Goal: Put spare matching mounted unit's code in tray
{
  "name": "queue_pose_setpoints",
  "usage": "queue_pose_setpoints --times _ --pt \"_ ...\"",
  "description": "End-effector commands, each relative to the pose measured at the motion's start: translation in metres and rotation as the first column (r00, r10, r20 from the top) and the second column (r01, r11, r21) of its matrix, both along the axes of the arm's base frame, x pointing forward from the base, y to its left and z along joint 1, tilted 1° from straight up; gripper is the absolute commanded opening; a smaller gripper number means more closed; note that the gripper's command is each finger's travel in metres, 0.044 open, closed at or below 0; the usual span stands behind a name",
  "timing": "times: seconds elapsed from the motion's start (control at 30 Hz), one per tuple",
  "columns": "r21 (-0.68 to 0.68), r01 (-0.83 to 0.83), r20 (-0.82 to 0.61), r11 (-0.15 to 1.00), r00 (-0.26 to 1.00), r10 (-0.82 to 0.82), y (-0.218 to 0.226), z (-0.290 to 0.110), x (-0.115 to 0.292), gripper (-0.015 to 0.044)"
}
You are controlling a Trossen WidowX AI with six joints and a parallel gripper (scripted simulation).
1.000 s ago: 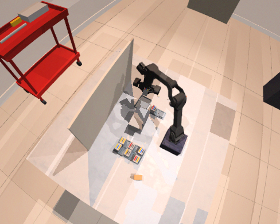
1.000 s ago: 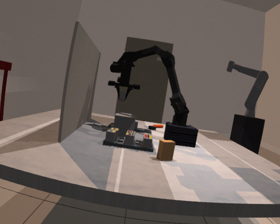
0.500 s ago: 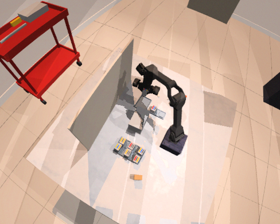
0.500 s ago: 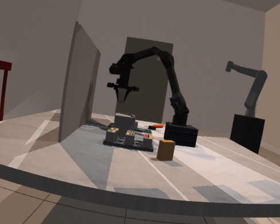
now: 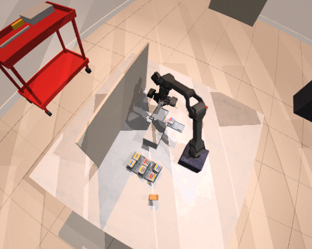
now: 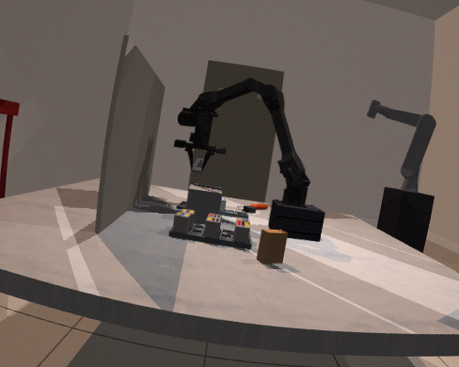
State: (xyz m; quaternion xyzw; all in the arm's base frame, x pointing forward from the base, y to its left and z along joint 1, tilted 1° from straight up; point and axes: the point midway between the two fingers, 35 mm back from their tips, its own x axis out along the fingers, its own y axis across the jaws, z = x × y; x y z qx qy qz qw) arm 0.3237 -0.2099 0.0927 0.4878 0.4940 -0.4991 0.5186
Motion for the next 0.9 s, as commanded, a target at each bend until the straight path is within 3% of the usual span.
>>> queue_pose_setpoints --times 0.0,0.87 --pt "0.0 0.004 0.001 1.0 1.0 -0.004 0.0 -0.004 0.001 0.0" --pt "0.0 0.004 0.001 1.0 1.0 -0.004 -0.003 -0.032 0.003 0.0"
